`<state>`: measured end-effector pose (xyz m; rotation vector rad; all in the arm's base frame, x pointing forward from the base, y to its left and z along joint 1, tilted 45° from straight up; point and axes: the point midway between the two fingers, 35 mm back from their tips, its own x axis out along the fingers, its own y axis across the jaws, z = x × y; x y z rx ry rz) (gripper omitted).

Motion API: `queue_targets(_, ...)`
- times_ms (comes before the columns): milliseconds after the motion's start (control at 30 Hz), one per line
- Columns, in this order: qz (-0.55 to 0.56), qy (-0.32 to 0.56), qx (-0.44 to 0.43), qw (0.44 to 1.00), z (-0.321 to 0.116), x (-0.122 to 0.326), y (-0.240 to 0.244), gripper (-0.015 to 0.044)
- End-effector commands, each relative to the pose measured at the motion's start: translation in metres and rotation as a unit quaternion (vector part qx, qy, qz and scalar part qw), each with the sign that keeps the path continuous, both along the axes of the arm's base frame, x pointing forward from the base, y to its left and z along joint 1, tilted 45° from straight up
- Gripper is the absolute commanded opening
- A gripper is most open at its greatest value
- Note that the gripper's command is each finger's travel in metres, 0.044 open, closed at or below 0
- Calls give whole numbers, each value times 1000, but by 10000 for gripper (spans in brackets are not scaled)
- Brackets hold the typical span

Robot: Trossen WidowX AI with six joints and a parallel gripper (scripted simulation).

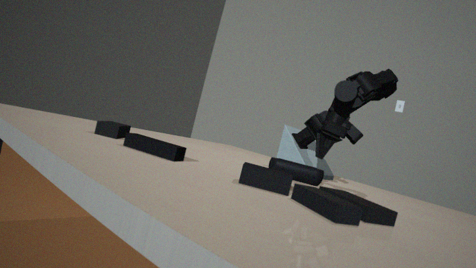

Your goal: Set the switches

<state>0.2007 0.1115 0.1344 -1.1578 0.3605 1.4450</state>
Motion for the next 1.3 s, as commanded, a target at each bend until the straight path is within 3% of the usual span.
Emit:
queue_targets(0,-1,3,-3,1000,-7,0,5,440)
queue_targets(867,-1,2,0,1000,-34,2,33,440)
queue_targets(1000,-1,2,0,1000,-34,2,33,335)
queue_targets(1267,-1,2,0,1000,-34,2,33,327)
